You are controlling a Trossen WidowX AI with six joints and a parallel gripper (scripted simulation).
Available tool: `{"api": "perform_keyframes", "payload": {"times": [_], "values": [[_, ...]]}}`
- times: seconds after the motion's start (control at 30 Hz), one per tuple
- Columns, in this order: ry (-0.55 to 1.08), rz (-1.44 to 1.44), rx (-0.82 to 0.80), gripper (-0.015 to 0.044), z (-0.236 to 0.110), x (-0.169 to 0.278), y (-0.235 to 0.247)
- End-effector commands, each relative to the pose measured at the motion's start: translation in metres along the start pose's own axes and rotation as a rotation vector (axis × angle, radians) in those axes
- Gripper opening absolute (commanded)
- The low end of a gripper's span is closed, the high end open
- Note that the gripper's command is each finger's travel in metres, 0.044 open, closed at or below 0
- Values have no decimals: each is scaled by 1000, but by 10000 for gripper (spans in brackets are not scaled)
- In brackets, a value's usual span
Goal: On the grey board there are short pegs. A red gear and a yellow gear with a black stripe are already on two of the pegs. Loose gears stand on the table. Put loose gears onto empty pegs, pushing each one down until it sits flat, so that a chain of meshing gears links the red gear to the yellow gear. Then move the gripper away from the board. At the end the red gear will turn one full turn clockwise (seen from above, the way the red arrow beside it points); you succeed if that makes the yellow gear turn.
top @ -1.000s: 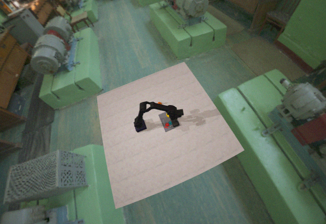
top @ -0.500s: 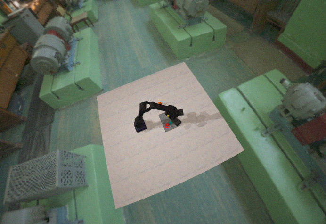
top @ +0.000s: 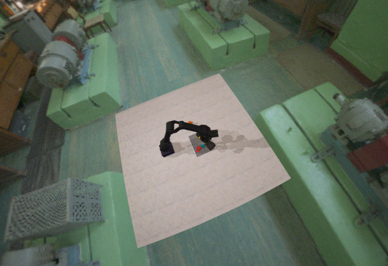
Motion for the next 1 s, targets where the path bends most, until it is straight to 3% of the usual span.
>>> {"api": "perform_keyframes", "payload": {"times": [0.0,0.2,0.3,0.6,0.8,0.97], "values": [[-9,60,7,140,-19,-2,-1],[-9,131,7,140,-45,0,-1],[-5,125,4,219,-35,-14,20],[-8,252,-6,440,-34,-64,161],[-11,334,-19,440,-36,-61,254],[-12,343,-21,440,-37,-58,264]]}}
Point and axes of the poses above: the point midway between the two fingers, 35 mm back from their tips, its own z axis out along the fingers, its own y axis across the jaws, x = y × z, the point moved 3 cm from there along -z, back along the fingers, and after that the axes turned 8 degrees about -z, right-handed, at the moved point
